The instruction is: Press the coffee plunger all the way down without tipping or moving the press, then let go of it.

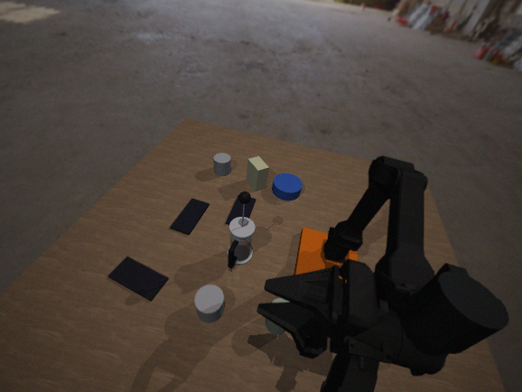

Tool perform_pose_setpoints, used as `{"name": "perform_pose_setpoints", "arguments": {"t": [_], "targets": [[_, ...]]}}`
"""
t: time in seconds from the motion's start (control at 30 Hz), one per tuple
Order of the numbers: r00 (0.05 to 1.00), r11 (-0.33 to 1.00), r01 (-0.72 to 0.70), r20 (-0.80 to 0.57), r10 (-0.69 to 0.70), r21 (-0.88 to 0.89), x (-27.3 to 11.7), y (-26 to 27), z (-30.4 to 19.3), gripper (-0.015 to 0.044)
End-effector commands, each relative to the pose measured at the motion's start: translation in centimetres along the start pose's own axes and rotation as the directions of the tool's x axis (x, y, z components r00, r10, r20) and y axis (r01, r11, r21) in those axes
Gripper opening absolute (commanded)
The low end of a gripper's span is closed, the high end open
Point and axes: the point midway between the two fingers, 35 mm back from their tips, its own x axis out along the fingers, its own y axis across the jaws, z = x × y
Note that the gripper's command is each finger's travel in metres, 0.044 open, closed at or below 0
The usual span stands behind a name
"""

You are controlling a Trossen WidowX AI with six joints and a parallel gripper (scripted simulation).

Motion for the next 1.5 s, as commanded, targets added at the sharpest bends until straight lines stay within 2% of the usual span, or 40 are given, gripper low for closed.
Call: {"name": "perform_pose_setpoints", "arguments": {"t": [0.0,0.1,0.2,0.33,0.5,0.67,0.77,0.9,0.97,1.1,1.33,1.47], "targets": [[1.000,1.000,0.002,0.010,-0.003,0.011,0.2,-0.2,0.0,0.0426],[0.999,0.998,0.005,0.037,-0.008,0.070,1.5,-0.6,-0.5,0.0440],[0.998,0.986,-0.004,0.061,-0.006,0.164,4.5,-1.4,-2.5,0.0440],[0.994,0.946,-0.061,0.100,0.030,0.318,9.3,-2.3,-7.5,0.0440],[0.981,0.813,-0.191,0.144,0.133,0.549,12.4,-1.5,-14.3,0.0440],[0.952,0.583,-0.294,0.174,0.253,0.758,12.6,0.3,-20.4,0.0440],[0.921,0.391,-0.321,0.188,0.342,0.862,11.4,1.8,-24.2,0.0440],[0.863,0.081,-0.280,0.213,0.458,0.957,8.4,4.1,-28.4,0.0440],[0.841,-0.026,-0.245,0.225,0.491,0.969,7.2,4.9,-29.3,0.0440],[0.839,-0.039,-0.240,0.227,0.495,0.970,7.1,5.9,-29.3,0.0440],[0.839,-0.039,-0.241,0.229,0.495,0.970,7.2,10.9,-29.0,0.0440],[0.838,-0.039,-0.242,0.229,0.494,0.969,7.4,11.0,-29.0,0.0440]]}}
